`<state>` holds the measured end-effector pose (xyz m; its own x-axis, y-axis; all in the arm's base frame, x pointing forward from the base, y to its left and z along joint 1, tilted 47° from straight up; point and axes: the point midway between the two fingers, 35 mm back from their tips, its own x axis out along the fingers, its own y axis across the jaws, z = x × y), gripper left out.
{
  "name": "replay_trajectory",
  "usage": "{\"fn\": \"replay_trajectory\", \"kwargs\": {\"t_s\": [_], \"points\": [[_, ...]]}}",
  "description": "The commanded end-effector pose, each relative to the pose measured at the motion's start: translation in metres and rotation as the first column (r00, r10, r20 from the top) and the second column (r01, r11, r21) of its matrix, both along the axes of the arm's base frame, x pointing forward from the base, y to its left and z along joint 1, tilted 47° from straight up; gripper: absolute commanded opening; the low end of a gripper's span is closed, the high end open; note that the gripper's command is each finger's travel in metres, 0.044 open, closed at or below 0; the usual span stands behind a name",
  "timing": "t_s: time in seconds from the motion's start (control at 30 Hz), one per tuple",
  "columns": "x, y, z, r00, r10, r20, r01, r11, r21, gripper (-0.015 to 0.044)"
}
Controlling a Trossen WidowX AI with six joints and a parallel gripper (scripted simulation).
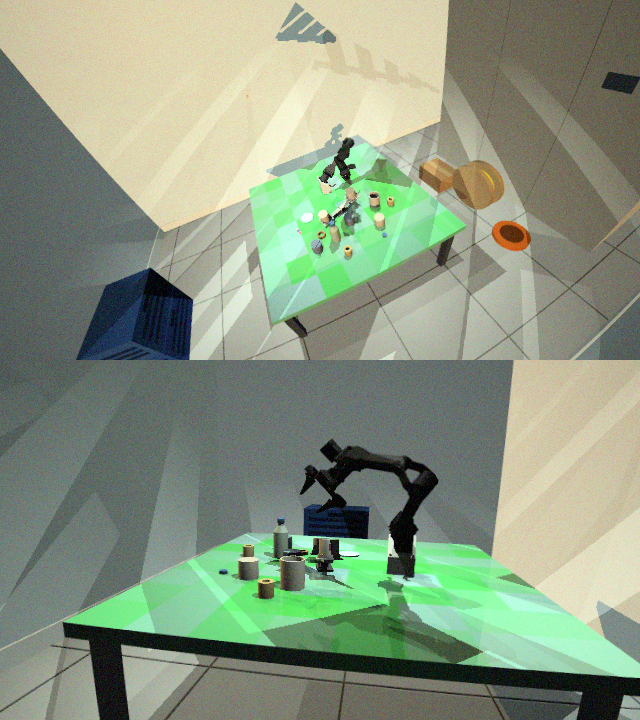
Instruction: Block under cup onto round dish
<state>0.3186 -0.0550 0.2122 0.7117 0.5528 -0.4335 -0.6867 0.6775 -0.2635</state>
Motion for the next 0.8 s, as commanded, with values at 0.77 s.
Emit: {"fn": "replay_trajectory", "kwargs": {"t_s": [0.77], "points": [[-0.102,-0.066,-0.109,0.833,-0.121,-0.54,0.391,0.819,0.42,0.044]]}}
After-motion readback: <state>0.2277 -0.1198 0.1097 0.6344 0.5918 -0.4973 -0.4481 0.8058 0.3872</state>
